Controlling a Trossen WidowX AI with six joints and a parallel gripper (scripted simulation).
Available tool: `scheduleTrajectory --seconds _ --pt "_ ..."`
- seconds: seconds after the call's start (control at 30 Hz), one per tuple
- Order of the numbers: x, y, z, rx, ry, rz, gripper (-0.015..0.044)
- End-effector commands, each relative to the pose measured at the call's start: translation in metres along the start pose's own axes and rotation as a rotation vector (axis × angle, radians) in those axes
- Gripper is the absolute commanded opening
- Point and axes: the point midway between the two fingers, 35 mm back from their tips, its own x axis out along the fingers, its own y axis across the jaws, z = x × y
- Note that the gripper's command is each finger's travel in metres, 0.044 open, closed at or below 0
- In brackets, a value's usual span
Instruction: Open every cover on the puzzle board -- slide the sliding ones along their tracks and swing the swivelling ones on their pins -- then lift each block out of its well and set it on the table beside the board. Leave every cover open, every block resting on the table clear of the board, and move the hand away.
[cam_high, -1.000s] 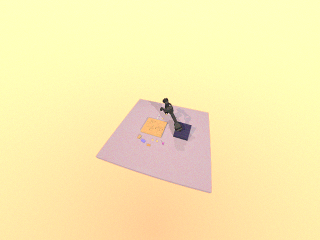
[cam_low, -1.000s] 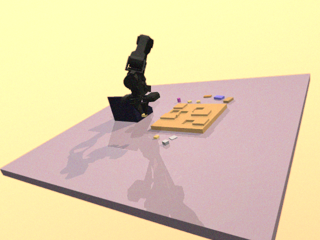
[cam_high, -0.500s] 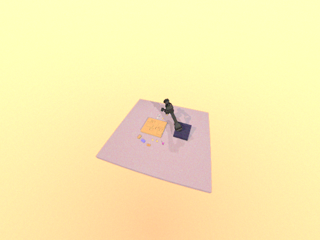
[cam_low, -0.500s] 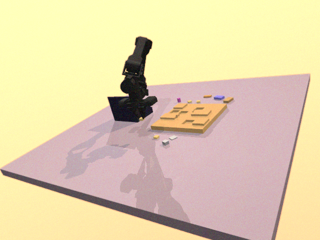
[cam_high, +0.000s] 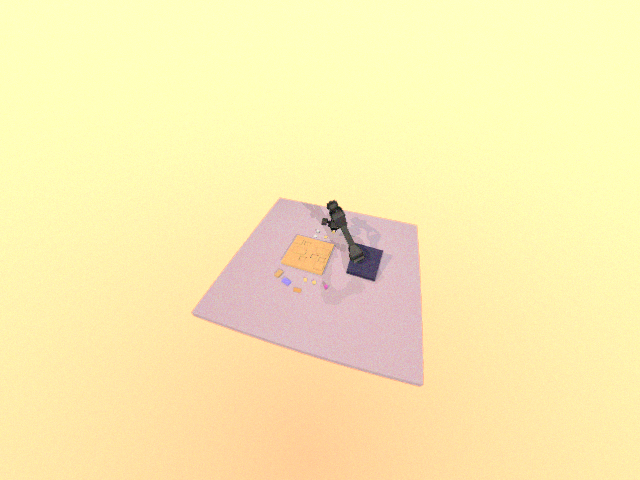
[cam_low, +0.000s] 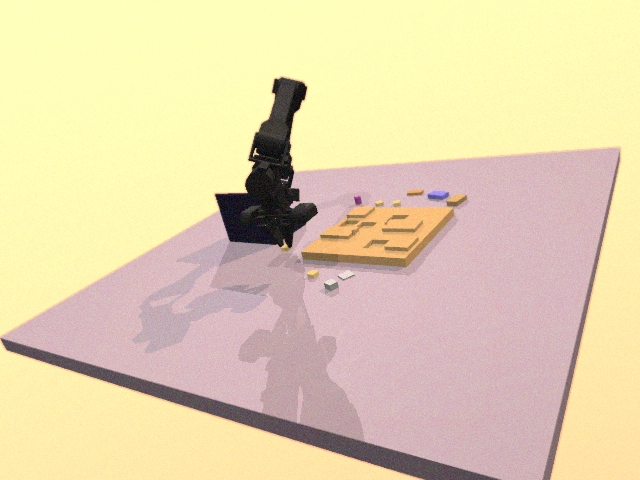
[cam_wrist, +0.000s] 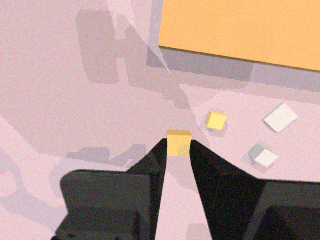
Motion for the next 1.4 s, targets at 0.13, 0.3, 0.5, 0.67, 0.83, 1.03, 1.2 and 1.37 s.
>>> scheduleTrajectory --seconds 0.13,0.3,0.5,0.67,0.83,1.03,1.2,1.37 --pt "0.014 0.000 0.000 0.005 -0.004 -0.003 0.0080" --pt "0.023 0.000 0.000 0.005 -0.005 -0.003 0.0080" --pt "0.032 0.000 0.001 0.005 -0.005 -0.003 0.0080" --pt "0.041 0.000 0.001 0.005 -0.005 -0.003 0.0080" --pt "0.049 0.001 0.002 0.004 -0.006 -0.003 0.0080" --pt "0.058 0.001 0.003 0.004 -0.007 -0.003 0.0080" --pt "0.066 0.002 0.004 0.004 -0.007 -0.003 0.0080" --pt "0.072 0.003 0.005 0.004 -0.008 -0.003 0.0080"
